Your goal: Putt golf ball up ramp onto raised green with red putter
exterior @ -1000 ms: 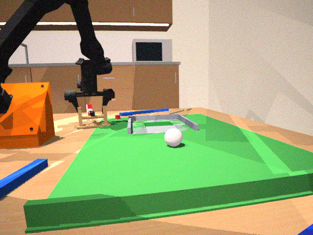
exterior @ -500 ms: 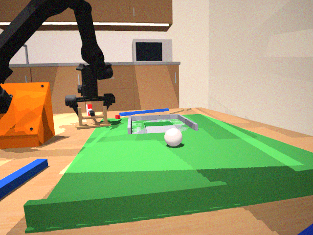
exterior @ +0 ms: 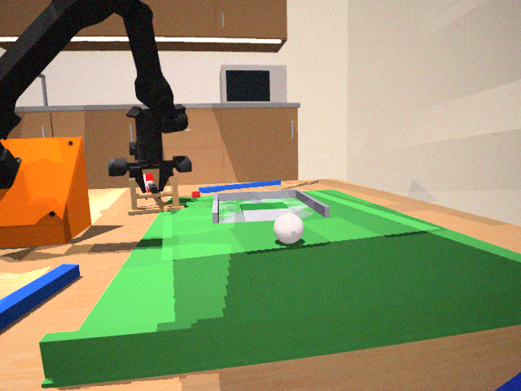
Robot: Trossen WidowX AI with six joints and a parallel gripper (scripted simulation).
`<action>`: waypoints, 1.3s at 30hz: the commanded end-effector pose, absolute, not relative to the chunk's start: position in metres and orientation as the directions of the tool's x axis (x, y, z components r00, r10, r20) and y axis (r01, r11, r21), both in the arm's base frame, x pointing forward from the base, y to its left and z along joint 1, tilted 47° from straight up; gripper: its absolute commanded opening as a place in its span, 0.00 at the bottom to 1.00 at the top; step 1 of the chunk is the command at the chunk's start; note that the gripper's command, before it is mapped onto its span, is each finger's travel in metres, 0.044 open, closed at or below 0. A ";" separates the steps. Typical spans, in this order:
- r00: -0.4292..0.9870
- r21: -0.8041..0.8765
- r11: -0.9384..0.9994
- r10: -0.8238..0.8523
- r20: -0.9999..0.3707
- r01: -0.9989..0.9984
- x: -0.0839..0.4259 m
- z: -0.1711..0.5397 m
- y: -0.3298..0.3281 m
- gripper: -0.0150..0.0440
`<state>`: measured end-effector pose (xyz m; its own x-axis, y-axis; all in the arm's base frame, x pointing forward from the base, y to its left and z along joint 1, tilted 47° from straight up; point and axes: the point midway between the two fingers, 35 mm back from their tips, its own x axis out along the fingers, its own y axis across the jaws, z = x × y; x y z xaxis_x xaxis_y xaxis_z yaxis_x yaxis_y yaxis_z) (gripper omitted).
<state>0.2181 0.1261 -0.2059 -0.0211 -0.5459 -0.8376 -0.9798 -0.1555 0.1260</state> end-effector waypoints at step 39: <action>0.036 -0.127 0.141 -0.517 -0.855 -0.982 0.281 -0.074 0.162 0.25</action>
